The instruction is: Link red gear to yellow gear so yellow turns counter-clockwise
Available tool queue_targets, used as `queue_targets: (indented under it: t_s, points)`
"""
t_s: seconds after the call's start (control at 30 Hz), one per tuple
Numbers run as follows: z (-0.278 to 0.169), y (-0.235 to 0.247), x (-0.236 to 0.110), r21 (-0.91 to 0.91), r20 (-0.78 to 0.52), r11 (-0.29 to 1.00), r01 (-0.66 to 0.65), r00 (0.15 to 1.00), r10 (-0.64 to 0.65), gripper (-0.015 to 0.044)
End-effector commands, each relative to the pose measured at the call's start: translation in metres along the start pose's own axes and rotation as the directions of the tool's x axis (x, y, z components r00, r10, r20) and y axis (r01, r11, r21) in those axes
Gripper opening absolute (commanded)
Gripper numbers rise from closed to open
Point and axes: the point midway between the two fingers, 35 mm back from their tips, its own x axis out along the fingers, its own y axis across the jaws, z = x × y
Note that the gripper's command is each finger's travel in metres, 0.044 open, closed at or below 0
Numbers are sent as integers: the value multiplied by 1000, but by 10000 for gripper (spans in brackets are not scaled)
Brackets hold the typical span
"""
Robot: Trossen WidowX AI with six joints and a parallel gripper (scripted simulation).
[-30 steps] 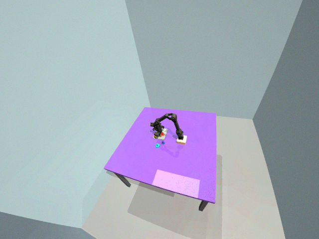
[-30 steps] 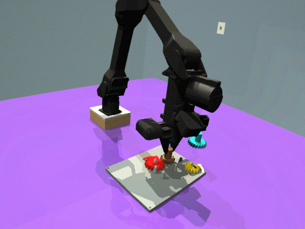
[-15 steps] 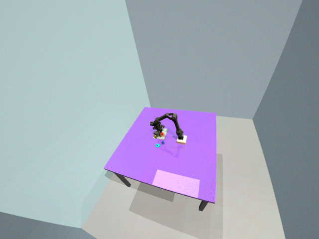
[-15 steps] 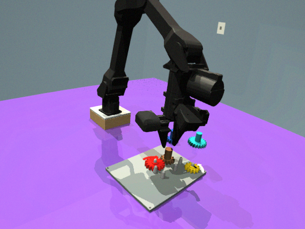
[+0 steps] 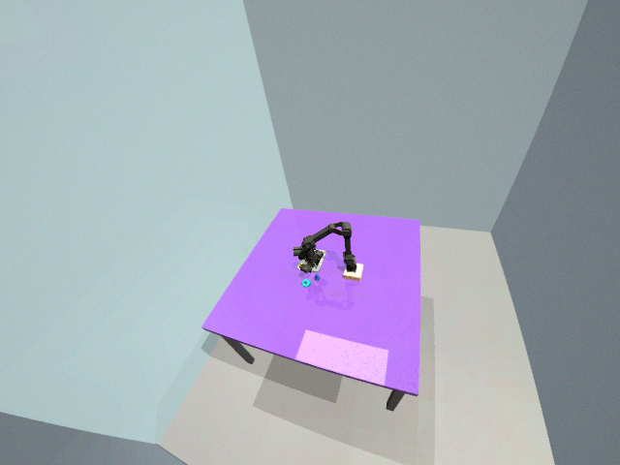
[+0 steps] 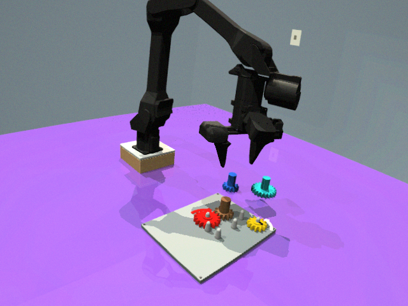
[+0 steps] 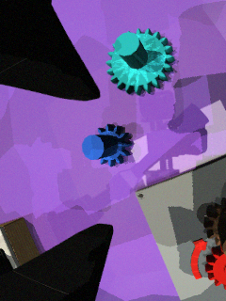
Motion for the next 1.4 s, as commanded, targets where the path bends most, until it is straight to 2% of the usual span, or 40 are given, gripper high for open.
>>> queue_targets:
  t_s: [0.0, 0.13, 0.33, 1.17, 1.37]
  points:
    - [-26, 11, 0, 26, 3, 1000, -6, 1000, 6, 440]
    - [-26, 11, 2, 26, 3, 1000, -6, 1000, 6, 440]
    - [-26, 10, 22, 26, 3, 1000, -6, 1000, 6, 440]
    - [-25, 9, 50, 26, 3, 1000, -6, 1000, 6, 440]
    - [-25, 9, 50, 26, 3, 1000, -6, 1000, 6, 282]
